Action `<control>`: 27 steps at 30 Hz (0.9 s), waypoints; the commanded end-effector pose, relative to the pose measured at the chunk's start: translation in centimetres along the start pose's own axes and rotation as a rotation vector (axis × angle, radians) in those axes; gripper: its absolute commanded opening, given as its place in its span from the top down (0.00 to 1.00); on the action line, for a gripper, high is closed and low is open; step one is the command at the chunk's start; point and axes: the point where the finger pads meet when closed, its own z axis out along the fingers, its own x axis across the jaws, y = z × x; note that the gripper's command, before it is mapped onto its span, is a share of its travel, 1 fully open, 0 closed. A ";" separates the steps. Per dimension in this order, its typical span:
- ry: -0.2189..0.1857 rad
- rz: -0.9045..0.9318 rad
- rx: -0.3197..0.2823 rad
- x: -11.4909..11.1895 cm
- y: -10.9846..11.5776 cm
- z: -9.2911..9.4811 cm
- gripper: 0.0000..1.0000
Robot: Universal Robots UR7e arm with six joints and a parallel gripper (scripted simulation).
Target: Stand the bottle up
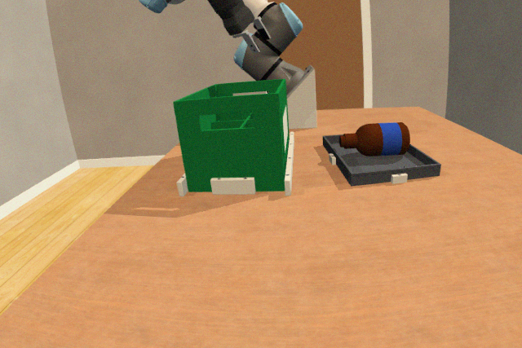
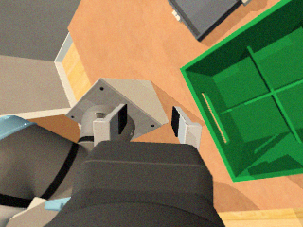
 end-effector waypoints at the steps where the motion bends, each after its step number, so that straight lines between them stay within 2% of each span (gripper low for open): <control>1: 0.110 -0.096 -0.043 1.2 -5.6 1.6 0.00; 4: 0.149 -0.136 -0.057 1.3 -7.5 2.2 0.00; 7: 0.155 -0.143 -0.060 1.3 -7.8 2.3 0.00; 10: 0.222 -0.208 -0.081 1.6 -11.1 3.0 0.00; 14: 0.262 -0.251 -0.097 1.8 -13.1 3.6 0.00; 22: 0.371 -0.367 -0.140 2.2 -18.6 5.3 0.00; 24: 0.371 -0.367 -0.140 2.2 -18.6 5.3 0.00; 27: 0.418 -0.416 -0.159 2.3 -21.0 6.1 0.00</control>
